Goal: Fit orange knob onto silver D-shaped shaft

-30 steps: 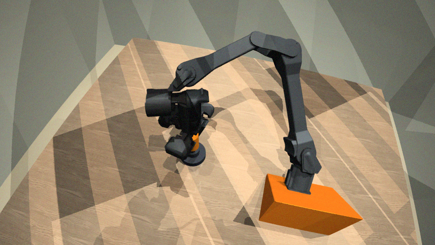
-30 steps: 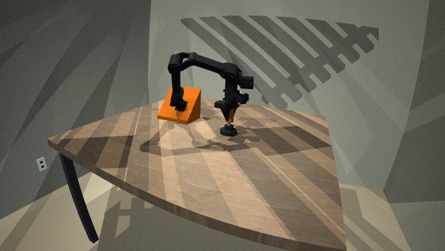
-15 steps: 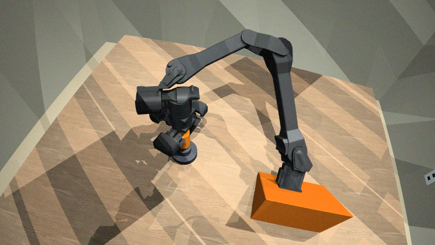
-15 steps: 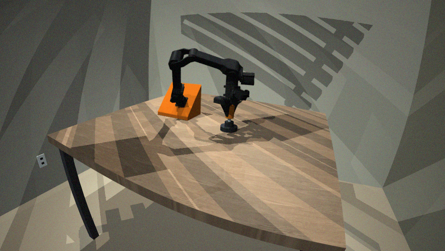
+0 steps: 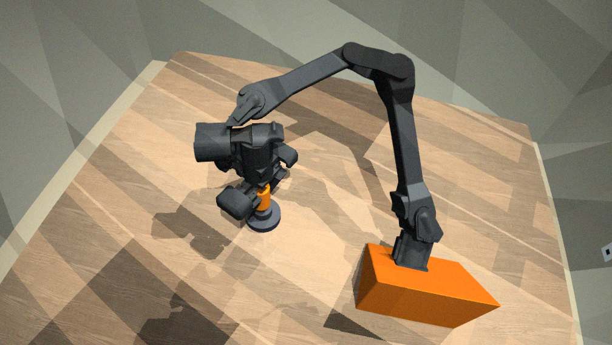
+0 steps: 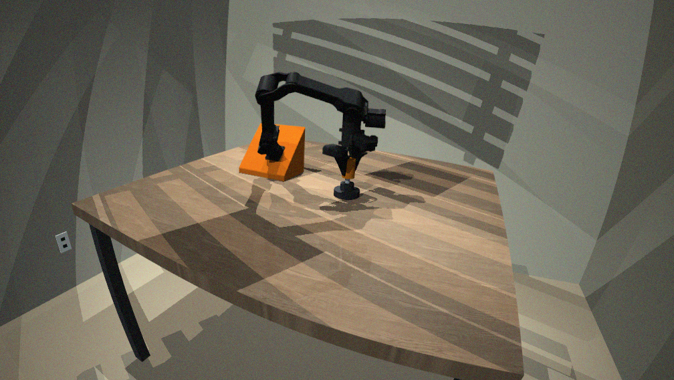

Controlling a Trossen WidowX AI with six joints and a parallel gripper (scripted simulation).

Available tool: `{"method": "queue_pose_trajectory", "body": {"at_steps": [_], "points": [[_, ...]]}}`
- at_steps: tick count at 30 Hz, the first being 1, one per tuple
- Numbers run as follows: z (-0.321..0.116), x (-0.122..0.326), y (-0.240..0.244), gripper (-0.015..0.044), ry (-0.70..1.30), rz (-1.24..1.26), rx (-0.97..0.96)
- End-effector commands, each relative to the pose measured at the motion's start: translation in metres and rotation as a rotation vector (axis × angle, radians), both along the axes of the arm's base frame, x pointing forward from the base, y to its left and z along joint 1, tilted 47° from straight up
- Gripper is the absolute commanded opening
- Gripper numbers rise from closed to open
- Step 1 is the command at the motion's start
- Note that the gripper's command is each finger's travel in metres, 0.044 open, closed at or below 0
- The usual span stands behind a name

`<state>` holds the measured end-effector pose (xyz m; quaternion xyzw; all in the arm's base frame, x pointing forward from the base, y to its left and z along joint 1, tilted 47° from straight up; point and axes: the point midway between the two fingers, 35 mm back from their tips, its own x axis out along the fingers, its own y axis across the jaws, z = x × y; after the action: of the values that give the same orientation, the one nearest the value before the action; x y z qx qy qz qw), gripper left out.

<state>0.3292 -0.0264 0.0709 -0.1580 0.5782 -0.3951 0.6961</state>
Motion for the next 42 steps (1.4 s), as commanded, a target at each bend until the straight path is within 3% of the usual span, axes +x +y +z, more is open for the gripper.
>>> {"method": "queue_pose_trajectory", "body": {"at_steps": [1,24,31,42], "points": [[0.0000,-0.0018,-0.0001,0.0000,-0.004,-0.002,0.002],[0.0013,0.0006,0.0025,0.0000,-0.004,-0.002,0.002],[0.0016,0.0014,0.0029,0.0000,-0.150,-0.138,0.006],[-0.0008,-0.0012,0.0000,0.0000,-0.157,-0.145,0.006]]}}
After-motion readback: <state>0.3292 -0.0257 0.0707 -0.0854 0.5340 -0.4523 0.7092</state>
